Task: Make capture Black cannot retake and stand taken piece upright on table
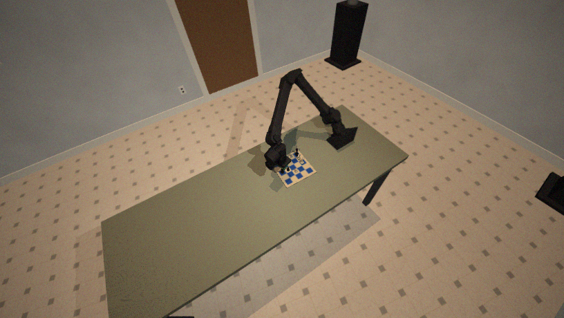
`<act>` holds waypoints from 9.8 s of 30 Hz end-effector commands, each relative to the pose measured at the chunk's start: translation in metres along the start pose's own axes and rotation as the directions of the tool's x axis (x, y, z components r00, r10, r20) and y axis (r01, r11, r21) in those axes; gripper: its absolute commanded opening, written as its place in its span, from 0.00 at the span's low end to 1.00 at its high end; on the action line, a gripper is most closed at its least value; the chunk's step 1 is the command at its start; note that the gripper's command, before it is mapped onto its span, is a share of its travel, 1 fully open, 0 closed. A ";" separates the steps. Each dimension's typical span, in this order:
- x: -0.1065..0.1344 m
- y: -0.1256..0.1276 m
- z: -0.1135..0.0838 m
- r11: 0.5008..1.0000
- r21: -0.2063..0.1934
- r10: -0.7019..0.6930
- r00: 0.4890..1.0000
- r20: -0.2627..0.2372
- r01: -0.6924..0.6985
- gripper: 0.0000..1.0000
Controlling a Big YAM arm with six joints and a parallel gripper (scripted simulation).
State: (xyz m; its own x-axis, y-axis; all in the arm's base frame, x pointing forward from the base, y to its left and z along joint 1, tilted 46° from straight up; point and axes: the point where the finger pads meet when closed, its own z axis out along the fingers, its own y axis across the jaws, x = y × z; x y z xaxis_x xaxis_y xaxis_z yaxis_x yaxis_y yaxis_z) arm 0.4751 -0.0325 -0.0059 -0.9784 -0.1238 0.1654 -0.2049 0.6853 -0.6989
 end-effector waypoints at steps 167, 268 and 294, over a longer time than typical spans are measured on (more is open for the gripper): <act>0.001 -0.005 0.029 1.000 0.003 0.000 1.000 -0.003 0.000 0.36; -0.015 -0.010 -0.083 0.999 -0.006 0.032 0.997 0.064 -0.032 0.00; 0.091 -0.081 -0.071 0.980 -0.003 0.199 0.980 0.015 -0.199 0.00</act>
State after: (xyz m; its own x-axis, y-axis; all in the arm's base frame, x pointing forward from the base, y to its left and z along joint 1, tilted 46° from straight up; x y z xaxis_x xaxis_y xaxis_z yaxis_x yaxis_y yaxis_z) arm 0.4239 -0.0234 0.0694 -0.9884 -0.0605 0.1393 -0.1427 0.6841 -0.7153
